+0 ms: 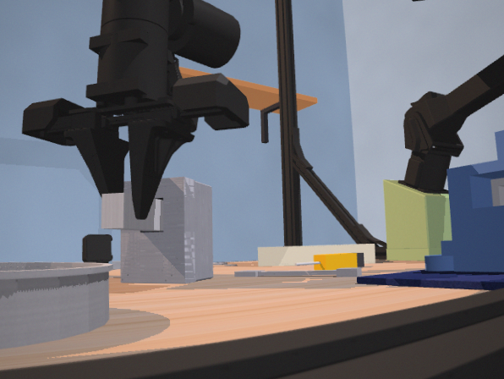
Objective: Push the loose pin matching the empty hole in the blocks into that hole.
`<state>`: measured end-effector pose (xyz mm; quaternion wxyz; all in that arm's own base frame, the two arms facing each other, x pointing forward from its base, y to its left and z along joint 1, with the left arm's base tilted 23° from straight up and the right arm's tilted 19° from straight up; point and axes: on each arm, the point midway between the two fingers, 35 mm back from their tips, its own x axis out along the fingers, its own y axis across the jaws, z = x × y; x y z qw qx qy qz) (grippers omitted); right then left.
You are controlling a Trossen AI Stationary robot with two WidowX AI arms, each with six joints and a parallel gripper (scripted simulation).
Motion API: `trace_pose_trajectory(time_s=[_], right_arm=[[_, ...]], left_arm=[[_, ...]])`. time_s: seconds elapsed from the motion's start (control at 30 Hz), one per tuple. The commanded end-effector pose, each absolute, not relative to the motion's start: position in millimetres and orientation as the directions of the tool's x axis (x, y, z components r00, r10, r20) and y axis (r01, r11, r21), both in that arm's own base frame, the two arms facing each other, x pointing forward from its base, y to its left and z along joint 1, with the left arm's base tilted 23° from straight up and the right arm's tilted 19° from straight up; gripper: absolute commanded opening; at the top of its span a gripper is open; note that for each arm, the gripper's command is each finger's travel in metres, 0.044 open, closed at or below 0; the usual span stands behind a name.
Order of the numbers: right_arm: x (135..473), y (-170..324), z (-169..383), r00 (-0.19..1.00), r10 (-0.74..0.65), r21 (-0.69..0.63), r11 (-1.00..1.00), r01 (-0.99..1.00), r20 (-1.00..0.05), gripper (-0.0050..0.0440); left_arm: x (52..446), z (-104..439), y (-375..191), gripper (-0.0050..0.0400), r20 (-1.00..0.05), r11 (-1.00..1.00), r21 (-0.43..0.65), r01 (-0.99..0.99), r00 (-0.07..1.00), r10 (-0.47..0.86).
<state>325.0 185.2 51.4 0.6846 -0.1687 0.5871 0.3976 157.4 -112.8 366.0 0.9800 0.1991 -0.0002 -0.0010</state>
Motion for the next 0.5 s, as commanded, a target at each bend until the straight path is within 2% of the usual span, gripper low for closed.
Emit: trace_pose_trajectory(time_s=[0.0,0.47], right_arm=[[327.7,187.1,51.5,-0.006,0.344,0.236,0.63,-0.74,-0.939,0.0],[331.5,191.4,53.6,-0.006,0.345,0.236,0.629,-0.741,-0.939,0.0]], left_arm=[[157.5,366.2,-112.3,0.04,0.0,0.92,0.391,0.0,1.0,0.0],[157.5,366.2,-112.3,0.04,0.0,0.92,0.391,0.0,1.0,0.0]])
